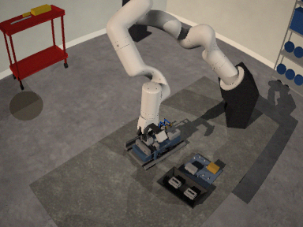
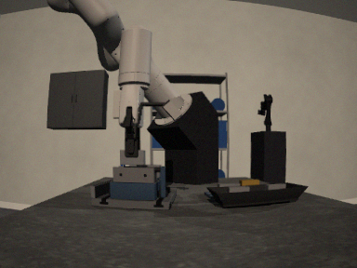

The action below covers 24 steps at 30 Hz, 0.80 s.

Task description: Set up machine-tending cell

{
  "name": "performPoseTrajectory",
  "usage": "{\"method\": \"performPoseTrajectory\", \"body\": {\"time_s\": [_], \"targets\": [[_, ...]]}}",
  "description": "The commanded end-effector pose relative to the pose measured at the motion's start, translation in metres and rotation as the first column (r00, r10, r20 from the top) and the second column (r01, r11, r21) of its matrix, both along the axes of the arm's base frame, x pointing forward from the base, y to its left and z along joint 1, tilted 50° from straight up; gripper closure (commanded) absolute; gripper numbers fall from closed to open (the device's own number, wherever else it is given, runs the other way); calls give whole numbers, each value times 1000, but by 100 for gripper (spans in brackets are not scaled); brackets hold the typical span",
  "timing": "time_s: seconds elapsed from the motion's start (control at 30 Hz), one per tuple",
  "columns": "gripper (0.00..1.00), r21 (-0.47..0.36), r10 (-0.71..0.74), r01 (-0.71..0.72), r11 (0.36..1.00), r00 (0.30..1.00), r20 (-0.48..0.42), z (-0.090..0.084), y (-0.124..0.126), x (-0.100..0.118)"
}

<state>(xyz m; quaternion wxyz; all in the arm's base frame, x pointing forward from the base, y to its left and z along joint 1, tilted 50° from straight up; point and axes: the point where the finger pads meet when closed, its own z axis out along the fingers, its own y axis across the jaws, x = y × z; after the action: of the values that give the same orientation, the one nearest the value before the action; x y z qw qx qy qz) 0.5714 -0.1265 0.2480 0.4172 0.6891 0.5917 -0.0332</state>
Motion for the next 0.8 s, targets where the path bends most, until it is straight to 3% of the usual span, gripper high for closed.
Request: {"method": "performPoseTrajectory", "body": {"time_s": [0.0, 0.77], "targets": [[100, 0, 0, 0, 1000, 1000, 1, 0, 0, 0], [100, 0, 1, -1, 1000, 1000, 1, -2, -2, 2]]}}
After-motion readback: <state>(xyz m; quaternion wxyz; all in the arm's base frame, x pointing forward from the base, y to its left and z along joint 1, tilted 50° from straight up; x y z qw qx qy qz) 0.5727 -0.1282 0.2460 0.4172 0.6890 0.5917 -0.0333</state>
